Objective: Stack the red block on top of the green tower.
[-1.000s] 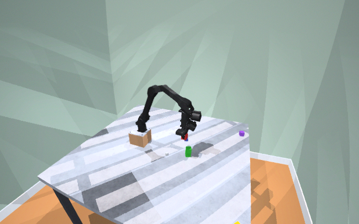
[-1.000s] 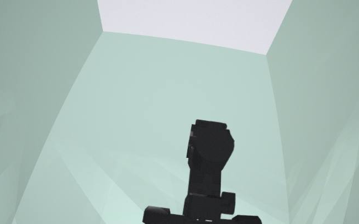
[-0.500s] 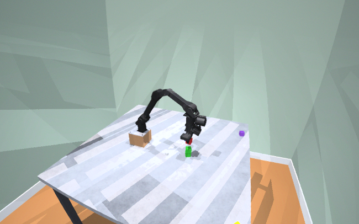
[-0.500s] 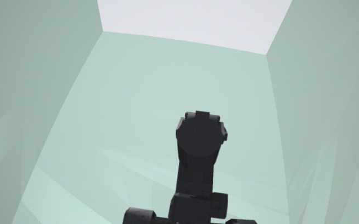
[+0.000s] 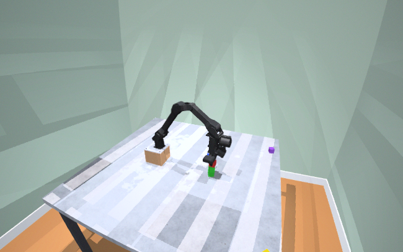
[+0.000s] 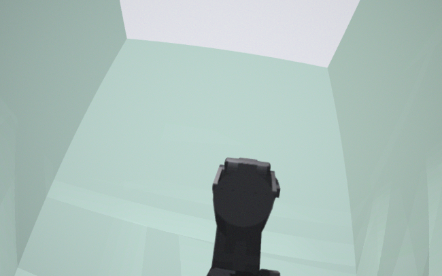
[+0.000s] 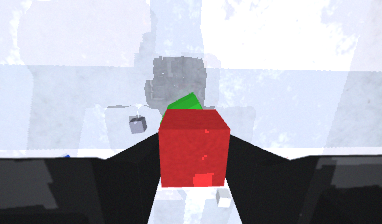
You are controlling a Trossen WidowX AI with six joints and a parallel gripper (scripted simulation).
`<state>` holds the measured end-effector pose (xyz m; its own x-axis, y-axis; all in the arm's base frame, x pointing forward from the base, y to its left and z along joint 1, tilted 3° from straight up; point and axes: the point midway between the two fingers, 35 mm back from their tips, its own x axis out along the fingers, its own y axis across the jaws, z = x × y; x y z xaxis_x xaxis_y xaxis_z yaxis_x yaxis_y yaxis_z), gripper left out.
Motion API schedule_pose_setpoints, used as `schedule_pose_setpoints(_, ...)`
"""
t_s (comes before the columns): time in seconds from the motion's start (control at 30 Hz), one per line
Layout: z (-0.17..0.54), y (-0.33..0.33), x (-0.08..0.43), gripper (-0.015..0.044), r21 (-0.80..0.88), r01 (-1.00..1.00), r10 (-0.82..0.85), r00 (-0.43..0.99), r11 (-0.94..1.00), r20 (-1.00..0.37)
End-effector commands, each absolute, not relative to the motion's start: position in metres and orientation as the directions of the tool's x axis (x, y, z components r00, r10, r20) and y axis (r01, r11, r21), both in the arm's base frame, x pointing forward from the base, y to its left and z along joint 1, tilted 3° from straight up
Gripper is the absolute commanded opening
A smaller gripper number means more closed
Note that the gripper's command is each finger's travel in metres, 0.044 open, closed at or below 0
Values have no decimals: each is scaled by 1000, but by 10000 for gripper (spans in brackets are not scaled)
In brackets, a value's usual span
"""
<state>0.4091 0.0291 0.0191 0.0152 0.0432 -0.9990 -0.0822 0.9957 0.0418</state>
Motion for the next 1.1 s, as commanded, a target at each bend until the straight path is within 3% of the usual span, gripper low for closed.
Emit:
schedule_pose_setpoints(0.0, 10, 29, 406, 0, 40, -83, 41, 4, 996, -999)
schedule_pose_setpoints(0.97, 15, 29, 407, 0, 40, -83, 41, 4, 996, -999)
schedule_pose_setpoints(1.07, 11, 29, 406, 79, 42, -82, 42, 2, 996, -999)
